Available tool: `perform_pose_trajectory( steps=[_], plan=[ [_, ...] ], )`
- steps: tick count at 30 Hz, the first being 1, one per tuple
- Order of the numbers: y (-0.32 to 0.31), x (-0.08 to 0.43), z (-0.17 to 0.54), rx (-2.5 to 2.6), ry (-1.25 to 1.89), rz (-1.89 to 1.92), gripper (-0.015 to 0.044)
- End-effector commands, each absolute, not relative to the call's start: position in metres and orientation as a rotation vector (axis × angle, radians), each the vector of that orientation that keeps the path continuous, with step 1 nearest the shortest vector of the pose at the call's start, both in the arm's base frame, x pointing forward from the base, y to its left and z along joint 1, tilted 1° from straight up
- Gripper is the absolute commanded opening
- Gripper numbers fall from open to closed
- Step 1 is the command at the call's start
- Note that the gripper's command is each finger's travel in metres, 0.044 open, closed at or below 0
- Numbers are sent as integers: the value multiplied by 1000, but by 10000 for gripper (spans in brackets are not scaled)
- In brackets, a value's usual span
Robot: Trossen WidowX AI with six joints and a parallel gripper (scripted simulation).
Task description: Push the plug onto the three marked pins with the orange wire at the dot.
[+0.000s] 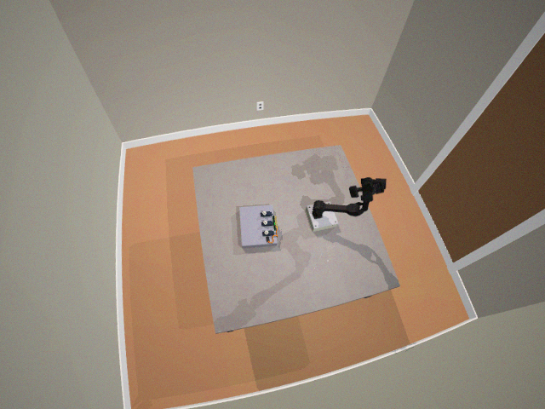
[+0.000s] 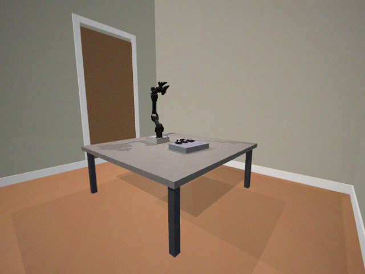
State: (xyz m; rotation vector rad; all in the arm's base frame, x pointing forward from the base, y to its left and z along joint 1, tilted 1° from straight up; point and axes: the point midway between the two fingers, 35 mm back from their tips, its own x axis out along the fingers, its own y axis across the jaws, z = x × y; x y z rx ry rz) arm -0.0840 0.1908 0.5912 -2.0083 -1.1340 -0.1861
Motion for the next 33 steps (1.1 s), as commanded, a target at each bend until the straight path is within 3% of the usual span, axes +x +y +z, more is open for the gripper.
perform_pose_trajectory(
  steps=[1,11,33],
  plan=[
    [190,-84,591,-2006,-1133,-186,374],
    [164,-55,600,-1848,-1076,-148,115],
    [81,61,595,-1303,-841,-24,115]
  ],
)
